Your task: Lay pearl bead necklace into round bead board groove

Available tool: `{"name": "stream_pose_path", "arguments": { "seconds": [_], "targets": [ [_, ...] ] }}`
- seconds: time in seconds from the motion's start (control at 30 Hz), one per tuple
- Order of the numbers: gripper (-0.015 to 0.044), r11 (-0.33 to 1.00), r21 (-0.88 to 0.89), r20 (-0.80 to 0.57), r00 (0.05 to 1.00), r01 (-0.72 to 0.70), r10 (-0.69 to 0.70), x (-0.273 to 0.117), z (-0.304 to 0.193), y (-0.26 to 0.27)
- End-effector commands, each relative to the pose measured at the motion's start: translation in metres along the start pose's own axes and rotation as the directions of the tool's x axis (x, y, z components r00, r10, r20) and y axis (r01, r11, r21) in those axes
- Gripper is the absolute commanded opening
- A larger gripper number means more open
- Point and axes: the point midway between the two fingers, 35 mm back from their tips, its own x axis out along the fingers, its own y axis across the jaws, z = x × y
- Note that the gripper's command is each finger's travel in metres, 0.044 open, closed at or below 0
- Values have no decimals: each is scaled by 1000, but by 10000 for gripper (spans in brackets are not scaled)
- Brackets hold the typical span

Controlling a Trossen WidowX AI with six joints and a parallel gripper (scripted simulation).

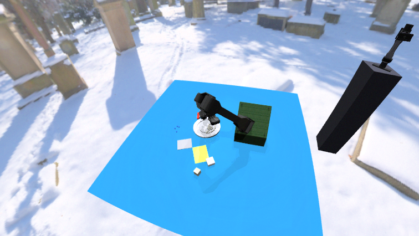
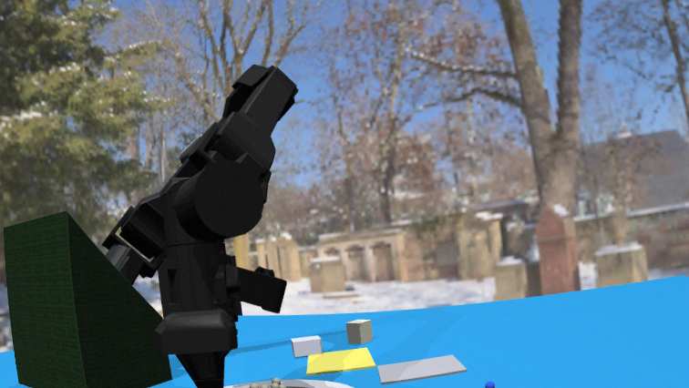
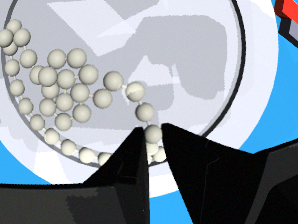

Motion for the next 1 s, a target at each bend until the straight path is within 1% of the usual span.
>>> {"name": "stream_pose_path", "arguments": {
  "seconds": [0.0,0.2,0.53,0.73,0.77,0.97],
  "targets": [
    [0,1000,-3,1,1000,3,-3,-1,-4,-11],
    [0,1000,-4,0,1000,4,-4,-1,-11,-26],
    [0,1000,-4,0,1000,4,-4,-1,-11,-26],
    [0,1000,-4,1,1000,4,-4,6,-11,-26],
    [26,1000,-4,4,1000,5,-5,1,-11,-26],
    [184,1000,-4,4,1000,5,-5,1,-11,-26]
  ]
}}
